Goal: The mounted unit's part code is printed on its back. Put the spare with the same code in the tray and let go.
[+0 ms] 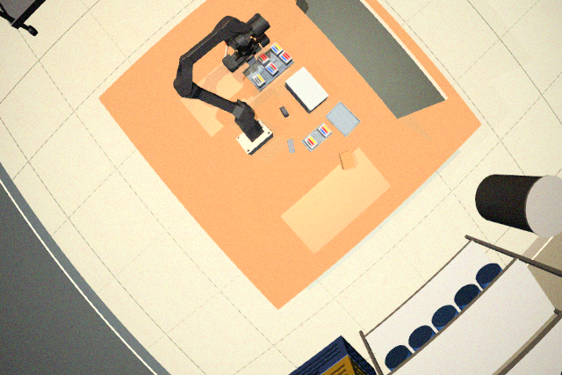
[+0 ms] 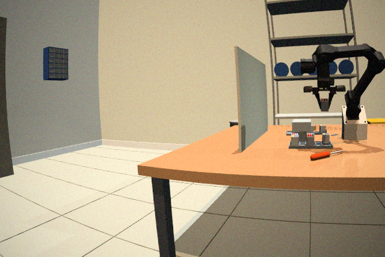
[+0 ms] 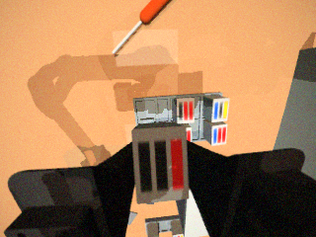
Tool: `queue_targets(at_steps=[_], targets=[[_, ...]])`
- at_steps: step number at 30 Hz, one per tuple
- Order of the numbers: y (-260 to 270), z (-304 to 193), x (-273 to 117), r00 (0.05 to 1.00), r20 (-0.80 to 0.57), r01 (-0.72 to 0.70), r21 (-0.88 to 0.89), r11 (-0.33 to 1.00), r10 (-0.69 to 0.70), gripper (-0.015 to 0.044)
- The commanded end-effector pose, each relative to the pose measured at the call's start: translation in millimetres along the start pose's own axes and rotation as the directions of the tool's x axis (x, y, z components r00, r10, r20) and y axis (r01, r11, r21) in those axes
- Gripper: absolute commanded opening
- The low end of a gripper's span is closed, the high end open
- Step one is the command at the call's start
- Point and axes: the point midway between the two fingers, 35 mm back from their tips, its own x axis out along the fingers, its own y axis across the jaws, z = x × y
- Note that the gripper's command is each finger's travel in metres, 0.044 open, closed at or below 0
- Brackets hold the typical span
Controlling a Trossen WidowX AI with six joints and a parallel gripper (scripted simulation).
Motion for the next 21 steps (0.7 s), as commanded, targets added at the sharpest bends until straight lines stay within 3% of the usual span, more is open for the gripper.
queue_targets(at_steps=[1,21], targets=[[-17,-11,-2,1.0,-0.021,0.001,0.016,1.0,-0.001,0.0],[-97,-77,-19,0.998,-0.054,0.032,0.092,0.995,-0.027,0.0]])
